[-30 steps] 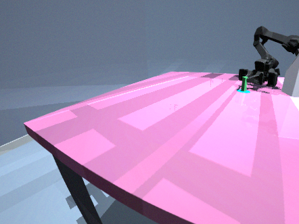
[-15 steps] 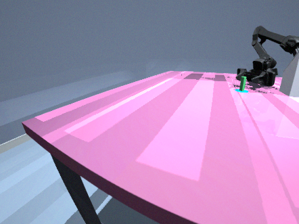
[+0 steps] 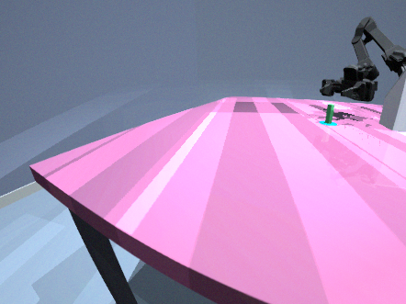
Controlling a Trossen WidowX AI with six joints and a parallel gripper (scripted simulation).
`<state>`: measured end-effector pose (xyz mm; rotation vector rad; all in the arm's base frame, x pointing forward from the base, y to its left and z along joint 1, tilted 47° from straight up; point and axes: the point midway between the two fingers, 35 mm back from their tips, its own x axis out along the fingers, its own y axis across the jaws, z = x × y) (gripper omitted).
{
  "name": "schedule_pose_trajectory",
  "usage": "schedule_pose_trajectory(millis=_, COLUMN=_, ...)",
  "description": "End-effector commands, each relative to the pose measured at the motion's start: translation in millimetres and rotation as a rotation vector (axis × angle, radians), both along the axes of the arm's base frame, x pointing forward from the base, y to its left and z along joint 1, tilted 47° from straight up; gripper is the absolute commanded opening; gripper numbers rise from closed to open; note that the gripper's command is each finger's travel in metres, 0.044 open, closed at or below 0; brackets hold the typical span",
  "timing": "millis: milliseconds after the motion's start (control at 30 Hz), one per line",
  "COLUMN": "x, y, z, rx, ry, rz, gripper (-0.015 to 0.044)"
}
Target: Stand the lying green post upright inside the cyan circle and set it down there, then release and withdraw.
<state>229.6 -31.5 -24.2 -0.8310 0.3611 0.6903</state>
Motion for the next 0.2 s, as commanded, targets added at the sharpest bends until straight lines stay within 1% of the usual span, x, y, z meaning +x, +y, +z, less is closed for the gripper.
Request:
schedule_pose_trajectory(millis=0, x=-3, y=9, z=6, rx=0.003, ry=0.005, rz=-0.004, gripper=0.0400)
schedule_pose_trajectory(millis=167, x=-6, y=22, z=16, rx=0.009, ry=-0.002, rz=-0.006, gripper=0.0400)
